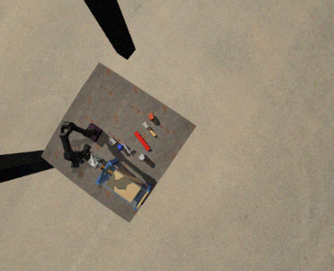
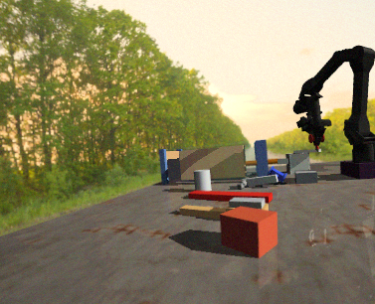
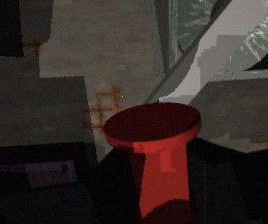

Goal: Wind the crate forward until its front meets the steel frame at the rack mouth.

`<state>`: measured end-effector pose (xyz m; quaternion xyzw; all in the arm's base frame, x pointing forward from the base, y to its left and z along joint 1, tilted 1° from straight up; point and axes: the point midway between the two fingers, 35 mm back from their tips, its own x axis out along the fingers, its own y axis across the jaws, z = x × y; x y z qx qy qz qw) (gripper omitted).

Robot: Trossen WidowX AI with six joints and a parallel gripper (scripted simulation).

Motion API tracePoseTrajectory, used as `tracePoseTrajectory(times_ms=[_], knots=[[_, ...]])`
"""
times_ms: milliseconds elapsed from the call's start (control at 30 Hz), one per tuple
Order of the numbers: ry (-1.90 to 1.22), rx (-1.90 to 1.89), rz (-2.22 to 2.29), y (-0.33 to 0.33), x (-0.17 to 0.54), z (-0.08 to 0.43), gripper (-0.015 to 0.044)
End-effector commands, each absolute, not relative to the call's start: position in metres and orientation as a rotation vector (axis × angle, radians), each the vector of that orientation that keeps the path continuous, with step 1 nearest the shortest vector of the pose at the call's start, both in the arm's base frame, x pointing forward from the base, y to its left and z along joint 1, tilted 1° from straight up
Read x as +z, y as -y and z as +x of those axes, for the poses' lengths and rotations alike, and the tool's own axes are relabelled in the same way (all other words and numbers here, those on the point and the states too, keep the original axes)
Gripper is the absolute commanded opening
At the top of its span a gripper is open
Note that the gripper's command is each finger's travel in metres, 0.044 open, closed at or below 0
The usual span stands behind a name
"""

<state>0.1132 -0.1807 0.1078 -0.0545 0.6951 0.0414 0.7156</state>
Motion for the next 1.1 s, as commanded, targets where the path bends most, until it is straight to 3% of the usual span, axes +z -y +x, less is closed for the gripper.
tracePoseTrajectory(times_ms=[0,1067], knots=[[-1.568,0.064,-0.125,0.194,0.107,0.104,0.0000],[-1.570,0.061,-0.128,0.234,0.109,0.091,0.0000]])
